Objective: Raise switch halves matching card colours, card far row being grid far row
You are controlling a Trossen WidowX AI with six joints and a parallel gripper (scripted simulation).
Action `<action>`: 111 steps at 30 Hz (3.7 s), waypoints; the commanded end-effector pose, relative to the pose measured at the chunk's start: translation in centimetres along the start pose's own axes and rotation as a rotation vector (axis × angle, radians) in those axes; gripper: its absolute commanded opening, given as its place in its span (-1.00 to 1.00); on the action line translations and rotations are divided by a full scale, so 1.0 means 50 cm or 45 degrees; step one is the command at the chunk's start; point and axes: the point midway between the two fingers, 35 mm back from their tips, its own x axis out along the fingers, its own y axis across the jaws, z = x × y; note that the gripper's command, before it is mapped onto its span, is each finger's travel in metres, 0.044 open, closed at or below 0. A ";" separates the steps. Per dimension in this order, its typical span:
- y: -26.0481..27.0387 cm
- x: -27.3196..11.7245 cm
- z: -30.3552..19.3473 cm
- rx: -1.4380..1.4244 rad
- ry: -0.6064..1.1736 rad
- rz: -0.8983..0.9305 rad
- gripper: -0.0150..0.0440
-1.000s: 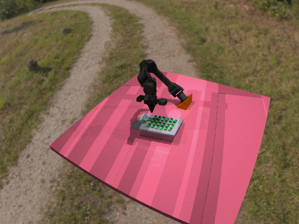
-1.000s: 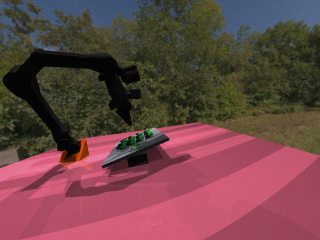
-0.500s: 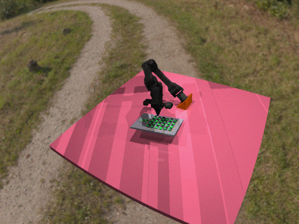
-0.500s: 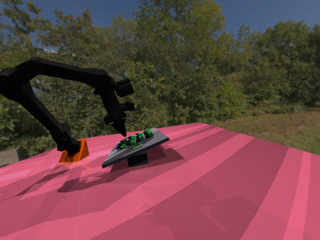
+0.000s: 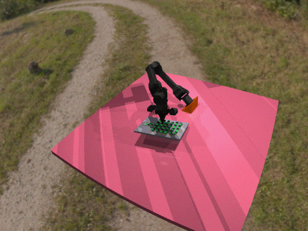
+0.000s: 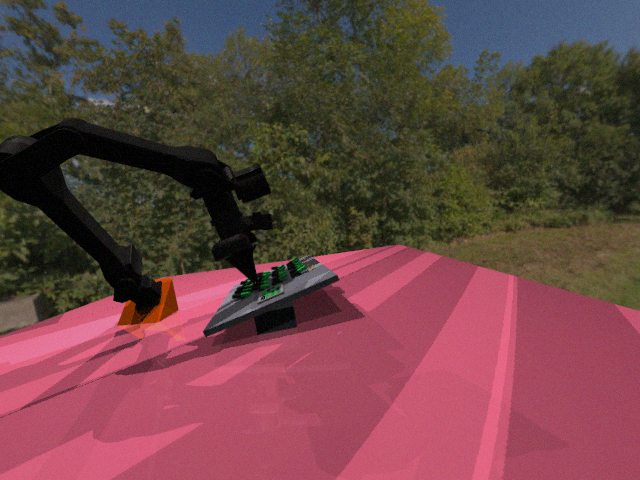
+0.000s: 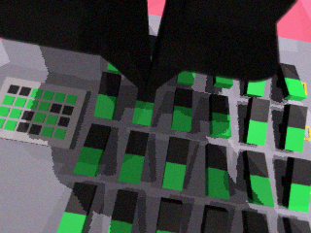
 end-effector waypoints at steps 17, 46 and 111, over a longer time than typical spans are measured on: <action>0.000 0.005 0.000 -0.007 -0.001 -0.005 -0.49; -0.001 0.013 0.000 -0.007 -0.001 -0.006 -0.49; -0.058 0.004 0.000 -0.008 -0.001 -0.007 -0.49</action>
